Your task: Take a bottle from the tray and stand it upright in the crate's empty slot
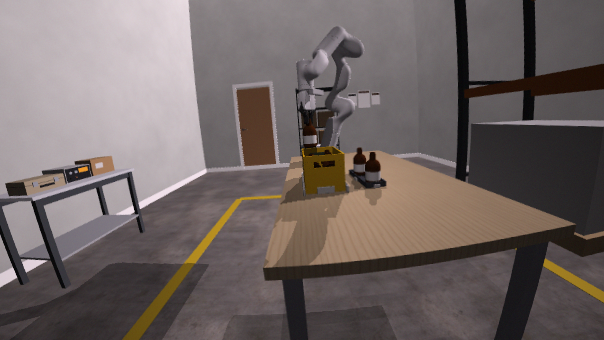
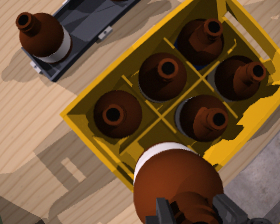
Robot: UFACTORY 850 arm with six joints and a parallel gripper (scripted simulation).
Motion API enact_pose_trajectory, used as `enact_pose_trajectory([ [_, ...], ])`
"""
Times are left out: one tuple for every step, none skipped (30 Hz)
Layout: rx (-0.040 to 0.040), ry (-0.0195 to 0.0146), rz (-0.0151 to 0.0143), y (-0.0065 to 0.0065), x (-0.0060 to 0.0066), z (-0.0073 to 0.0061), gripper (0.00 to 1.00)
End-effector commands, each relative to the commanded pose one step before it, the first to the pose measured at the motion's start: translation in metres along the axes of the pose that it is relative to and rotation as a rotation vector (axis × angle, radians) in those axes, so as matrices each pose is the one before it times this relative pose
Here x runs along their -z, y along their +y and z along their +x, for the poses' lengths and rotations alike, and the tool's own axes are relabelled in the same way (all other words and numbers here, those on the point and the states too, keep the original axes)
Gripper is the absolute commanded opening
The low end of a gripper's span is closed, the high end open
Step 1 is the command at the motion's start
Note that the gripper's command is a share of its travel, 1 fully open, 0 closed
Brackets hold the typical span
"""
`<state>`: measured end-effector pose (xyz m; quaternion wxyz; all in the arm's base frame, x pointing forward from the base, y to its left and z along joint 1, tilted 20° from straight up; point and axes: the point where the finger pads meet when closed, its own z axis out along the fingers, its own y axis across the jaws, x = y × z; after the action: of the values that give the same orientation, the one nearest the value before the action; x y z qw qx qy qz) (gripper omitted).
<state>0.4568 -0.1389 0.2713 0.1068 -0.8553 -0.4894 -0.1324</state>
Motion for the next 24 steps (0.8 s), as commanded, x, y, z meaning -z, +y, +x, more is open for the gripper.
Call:
enact_pose_trajectory([
  [0.00040, 0.00020, -0.00198, 0.00070, 0.00065, 0.00021, 0.00],
  [0.00000, 0.00000, 0.00000, 0.00000, -0.00014, 0.00000, 0.00],
  [0.00000, 0.00000, 0.00000, 0.00000, -0.00019, 0.00000, 0.00],
  [0.00000, 0.00000, 0.00000, 0.00000, 0.00000, 0.00000, 0.00],
  [0.00000, 0.00000, 0.00000, 0.00000, 0.00000, 0.00000, 0.00],
  [0.00000, 0.00000, 0.00000, 0.00000, -0.00024, 0.00000, 0.00],
  [0.00000, 0.00000, 0.00000, 0.00000, -0.00030, 0.00000, 0.00],
  [0.00000, 0.00000, 0.00000, 0.00000, -0.00036, 0.00000, 0.00],
  [0.00000, 0.00000, 0.00000, 0.00000, -0.00042, 0.00000, 0.00],
  [0.00000, 0.00000, 0.00000, 0.00000, -0.00048, -0.00001, 0.00],
  [0.00000, 0.00000, 0.00000, 0.00000, -0.00054, -0.00001, 0.00],
  [0.00000, 0.00000, 0.00000, 0.00000, -0.00061, -0.00001, 0.00],
  [0.00000, 0.00000, 0.00000, 0.00000, -0.00067, -0.00001, 0.00],
  [0.00000, -0.00001, 0.00000, 0.00000, -0.00073, -0.00001, 0.00],
  [0.00000, 0.00001, 0.00000, 0.00001, -0.00080, -0.00001, 0.00],
  [0.00000, 0.00001, 0.00000, 0.00001, -0.00085, -0.00001, 0.00],
  [0.00000, 0.00000, 0.00000, 0.00001, -0.00091, -0.00001, 0.00],
  [0.00000, 0.00000, 0.00000, 0.00001, -0.00096, -0.00001, 0.00],
  [0.00000, -0.00001, 0.00000, 0.00000, -0.00101, -0.00001, 0.00],
  [0.00000, 0.00000, 0.00000, 0.00001, -0.00106, -0.00001, 0.00],
  [0.00000, 0.00000, 0.00000, 0.00000, 0.00000, 0.00000, 0.00],
  [0.00000, 0.00000, 0.00000, 0.00000, 0.00000, 0.00000, 0.00],
  [0.00000, 0.00001, 0.00000, 0.00001, -0.00110, -0.00001, 0.00],
  [0.00000, 0.00000, 0.00000, 0.00001, -0.00113, -0.00001, 0.00],
])
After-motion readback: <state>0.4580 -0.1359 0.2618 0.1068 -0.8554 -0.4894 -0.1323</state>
